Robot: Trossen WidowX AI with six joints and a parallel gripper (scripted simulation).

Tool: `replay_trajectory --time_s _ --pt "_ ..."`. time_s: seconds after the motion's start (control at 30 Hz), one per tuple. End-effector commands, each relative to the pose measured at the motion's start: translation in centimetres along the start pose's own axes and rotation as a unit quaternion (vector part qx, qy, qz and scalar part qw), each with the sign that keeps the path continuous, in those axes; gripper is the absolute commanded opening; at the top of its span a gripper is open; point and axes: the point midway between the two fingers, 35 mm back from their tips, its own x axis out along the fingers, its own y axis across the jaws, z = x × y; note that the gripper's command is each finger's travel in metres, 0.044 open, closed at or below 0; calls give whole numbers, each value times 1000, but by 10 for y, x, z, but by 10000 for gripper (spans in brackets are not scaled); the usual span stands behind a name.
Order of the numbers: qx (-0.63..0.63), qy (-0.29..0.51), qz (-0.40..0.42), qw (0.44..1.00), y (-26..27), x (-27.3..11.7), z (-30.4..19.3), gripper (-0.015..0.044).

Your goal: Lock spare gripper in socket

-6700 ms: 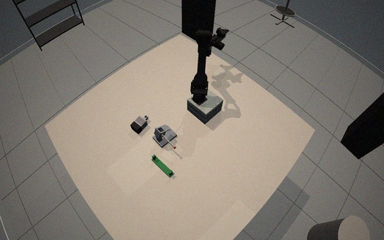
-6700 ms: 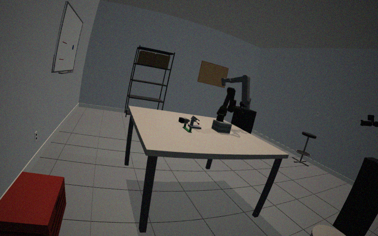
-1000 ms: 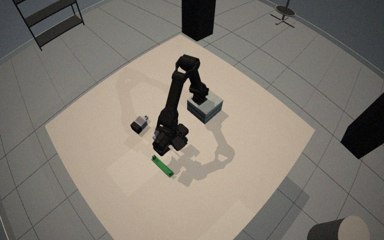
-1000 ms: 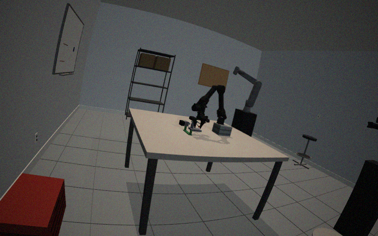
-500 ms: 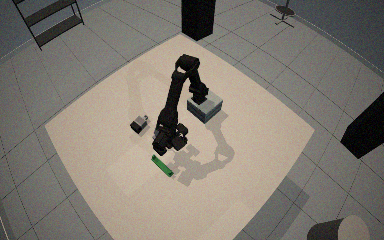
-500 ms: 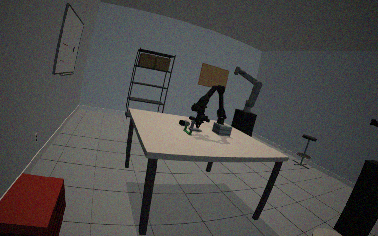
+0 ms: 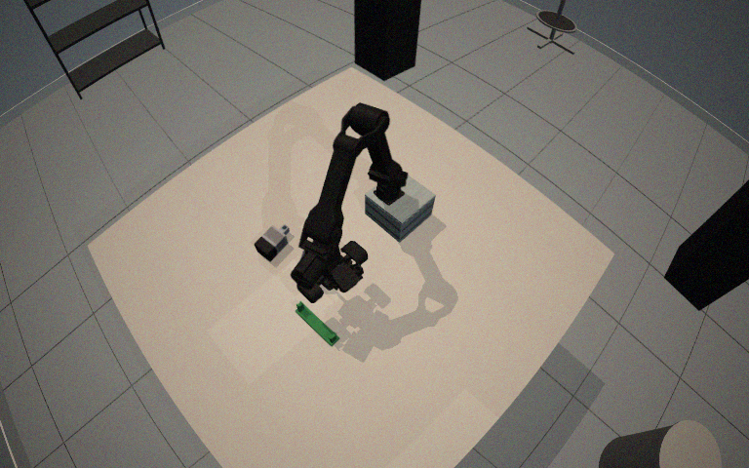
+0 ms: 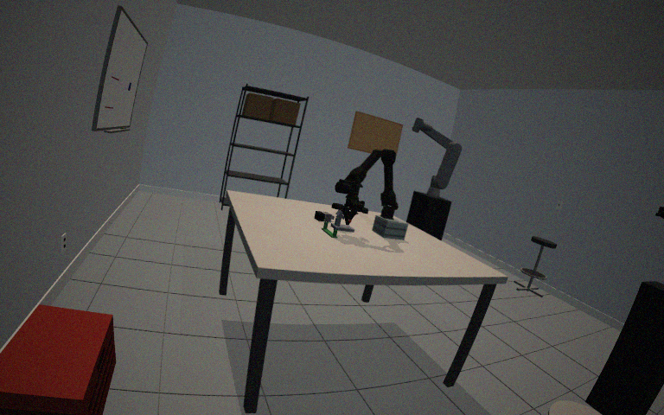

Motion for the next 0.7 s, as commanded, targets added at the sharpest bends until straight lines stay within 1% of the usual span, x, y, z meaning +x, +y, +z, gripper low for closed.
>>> replay_trajectory --time_s 0.0,0.67 --pt "2 -19 0 1000 0 -2 4 0" --pt "1 -21 -2 1000 -1 -4 18 0"
